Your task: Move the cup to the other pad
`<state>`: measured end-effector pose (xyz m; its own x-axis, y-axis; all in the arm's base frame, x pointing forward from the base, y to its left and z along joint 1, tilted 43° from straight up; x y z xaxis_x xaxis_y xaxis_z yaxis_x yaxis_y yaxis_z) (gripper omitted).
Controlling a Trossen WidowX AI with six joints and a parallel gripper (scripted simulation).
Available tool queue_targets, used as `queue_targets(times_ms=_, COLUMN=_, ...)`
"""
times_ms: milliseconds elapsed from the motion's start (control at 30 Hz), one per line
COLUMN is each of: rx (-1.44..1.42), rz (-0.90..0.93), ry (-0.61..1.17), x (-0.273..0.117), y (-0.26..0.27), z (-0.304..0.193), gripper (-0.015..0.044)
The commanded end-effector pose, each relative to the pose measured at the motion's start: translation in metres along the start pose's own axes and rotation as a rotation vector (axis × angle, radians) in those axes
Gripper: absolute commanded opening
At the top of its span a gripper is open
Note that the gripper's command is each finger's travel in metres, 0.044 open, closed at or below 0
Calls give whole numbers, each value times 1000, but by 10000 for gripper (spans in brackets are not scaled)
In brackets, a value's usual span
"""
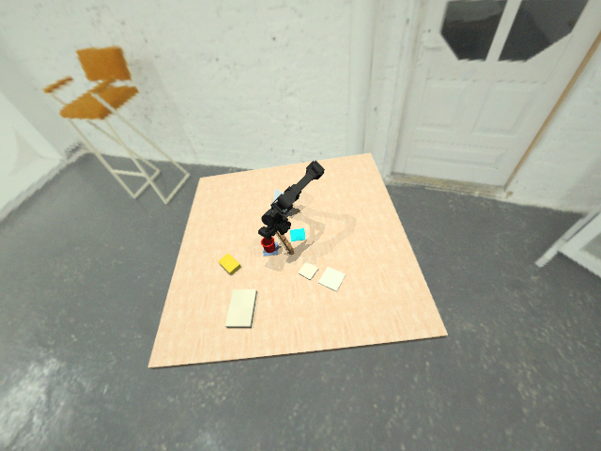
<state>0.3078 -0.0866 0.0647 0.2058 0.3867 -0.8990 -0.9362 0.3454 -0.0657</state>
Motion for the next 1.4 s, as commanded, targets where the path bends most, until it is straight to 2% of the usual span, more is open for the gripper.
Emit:
queue_targets(times_ms=0, rx=-89, rz=261, ry=-273, x=17, y=22, z=-33, gripper=148)
queue_targets(times_ms=467, rx=-90, rz=266, ry=-282, x=21, y=24, z=-36, gripper=148)
queue_targets(times_ms=1367, rx=-90, rz=265, ry=-283, x=62, y=34, z=-25, gripper=148)
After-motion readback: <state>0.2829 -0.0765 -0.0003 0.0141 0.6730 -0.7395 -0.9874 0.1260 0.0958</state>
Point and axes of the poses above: the point midway between the two fingers, 35 mm back from their tips, its own x axis out along the fingers, its own y axis across the jaws, z = x × y, the point moved 2 cm from there along -x, back along the fingers, and after that the axes turned 14 degrees about -x, right-handed, at the moved point
